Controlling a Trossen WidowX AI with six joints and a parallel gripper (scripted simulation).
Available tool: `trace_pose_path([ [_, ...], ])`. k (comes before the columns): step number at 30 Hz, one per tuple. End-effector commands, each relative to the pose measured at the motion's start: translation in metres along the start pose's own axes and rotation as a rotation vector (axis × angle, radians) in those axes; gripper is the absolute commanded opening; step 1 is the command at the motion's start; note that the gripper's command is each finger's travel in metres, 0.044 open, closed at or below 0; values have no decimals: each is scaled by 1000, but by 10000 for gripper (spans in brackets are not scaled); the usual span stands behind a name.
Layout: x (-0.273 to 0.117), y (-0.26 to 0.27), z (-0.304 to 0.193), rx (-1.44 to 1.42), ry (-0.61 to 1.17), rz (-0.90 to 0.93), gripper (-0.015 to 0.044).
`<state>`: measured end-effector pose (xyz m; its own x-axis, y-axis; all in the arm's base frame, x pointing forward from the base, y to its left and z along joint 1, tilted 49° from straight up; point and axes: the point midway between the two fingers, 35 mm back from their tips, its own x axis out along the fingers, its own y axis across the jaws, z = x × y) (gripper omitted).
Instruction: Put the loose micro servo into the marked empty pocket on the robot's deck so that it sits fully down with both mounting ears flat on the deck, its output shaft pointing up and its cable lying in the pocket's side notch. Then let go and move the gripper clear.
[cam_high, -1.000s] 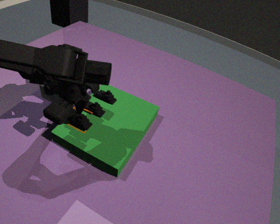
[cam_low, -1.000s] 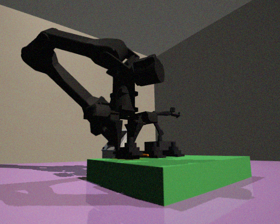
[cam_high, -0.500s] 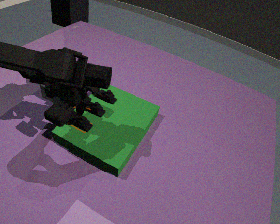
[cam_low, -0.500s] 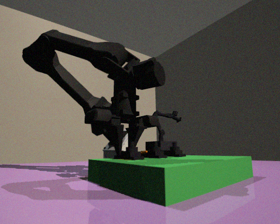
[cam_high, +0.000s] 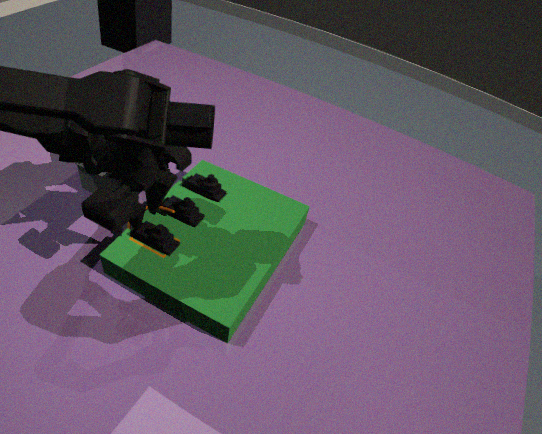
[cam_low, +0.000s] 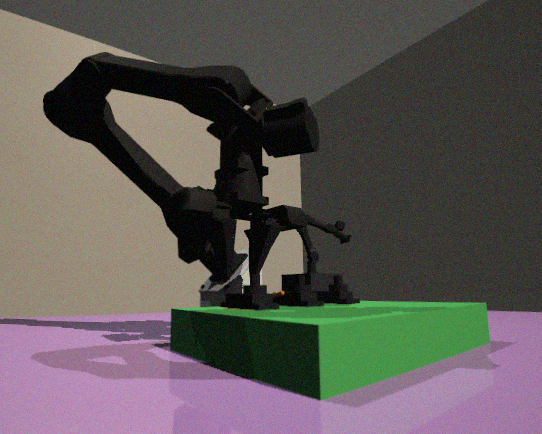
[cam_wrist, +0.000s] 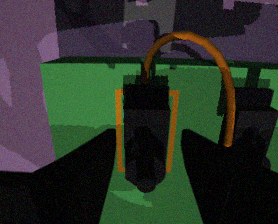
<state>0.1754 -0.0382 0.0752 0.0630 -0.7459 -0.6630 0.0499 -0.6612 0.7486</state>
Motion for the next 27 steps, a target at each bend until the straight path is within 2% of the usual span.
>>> trace_pose_path([
  [1, -9, 0, 0, 9, 0, -3, 187],
  [3, -9, 0, 0, 9, 0, -3, 187],
  [7, -14, 1, -14, 4, 1, 0, 292],
  [13, -46, 4, -66, 14, 4, -3, 440],
  [19, -72, 2, -111, 13, 3, -5, 440],
  [23, -75, 2, -112, 8, 5, -5, 440],
  [27, -97, 1, -108, -51, 23, -8, 440],
])
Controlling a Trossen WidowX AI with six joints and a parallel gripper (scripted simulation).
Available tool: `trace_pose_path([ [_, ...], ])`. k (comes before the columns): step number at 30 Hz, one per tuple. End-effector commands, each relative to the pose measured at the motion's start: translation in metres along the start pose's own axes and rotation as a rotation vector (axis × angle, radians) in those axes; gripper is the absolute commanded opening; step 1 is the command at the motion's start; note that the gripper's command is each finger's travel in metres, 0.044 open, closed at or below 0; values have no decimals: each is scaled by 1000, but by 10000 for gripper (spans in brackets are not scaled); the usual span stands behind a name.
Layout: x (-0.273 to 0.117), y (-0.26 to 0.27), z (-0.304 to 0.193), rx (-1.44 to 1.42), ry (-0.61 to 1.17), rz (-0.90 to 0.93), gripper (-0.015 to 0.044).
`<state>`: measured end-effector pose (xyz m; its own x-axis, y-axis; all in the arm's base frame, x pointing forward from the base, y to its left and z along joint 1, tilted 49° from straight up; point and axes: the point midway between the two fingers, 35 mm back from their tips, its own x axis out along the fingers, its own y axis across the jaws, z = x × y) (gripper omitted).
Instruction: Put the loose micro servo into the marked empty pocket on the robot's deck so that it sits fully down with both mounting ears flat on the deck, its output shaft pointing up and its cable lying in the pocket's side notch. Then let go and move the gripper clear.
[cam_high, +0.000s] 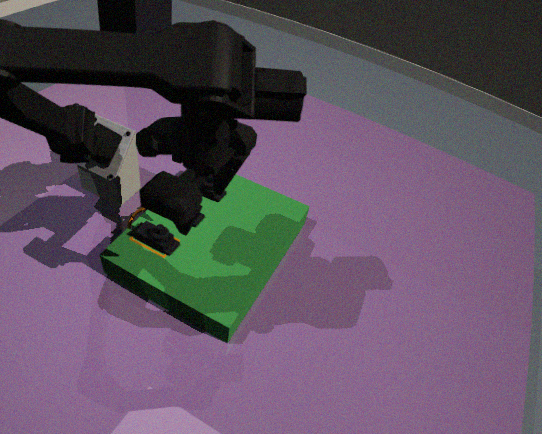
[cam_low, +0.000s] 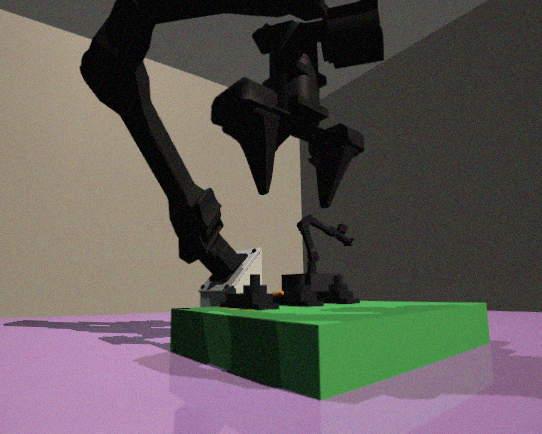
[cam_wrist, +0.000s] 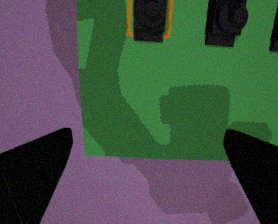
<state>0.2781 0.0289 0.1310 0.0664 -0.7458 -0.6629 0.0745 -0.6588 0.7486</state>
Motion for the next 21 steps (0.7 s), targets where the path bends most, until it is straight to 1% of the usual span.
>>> trace_pose_path([
  [1, -23, -2, 1, -42, 25, -9, 440],
  [3, -28, -2, 2, -56, 29, -9, 440],
  [21, -28, -2, 2, -56, 29, -9, 440],
])
